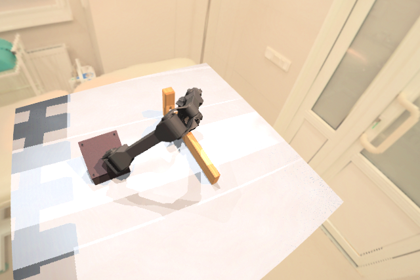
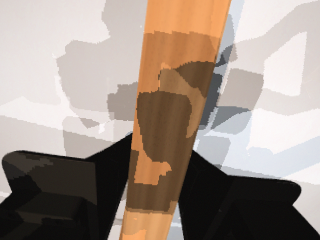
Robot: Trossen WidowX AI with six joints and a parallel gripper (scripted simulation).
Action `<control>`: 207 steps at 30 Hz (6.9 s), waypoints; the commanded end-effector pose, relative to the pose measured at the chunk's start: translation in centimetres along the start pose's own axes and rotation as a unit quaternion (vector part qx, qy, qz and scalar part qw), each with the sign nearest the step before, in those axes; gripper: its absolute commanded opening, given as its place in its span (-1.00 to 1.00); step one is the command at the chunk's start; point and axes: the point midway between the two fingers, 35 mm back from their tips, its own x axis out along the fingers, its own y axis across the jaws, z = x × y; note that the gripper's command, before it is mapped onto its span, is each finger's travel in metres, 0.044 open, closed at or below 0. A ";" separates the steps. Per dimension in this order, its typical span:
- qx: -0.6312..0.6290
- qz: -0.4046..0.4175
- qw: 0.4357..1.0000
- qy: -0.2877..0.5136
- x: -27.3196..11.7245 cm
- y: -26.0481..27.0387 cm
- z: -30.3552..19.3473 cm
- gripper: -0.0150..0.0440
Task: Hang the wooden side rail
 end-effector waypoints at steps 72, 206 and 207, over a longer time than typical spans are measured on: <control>-0.002 0.005 1.000 0.002 -0.6 0.2 -1.1 -0.49; -0.002 0.005 1.000 0.002 -0.3 -0.1 -2.5 -0.49; -0.002 0.005 1.000 0.002 -0.3 -0.1 -2.5 -0.49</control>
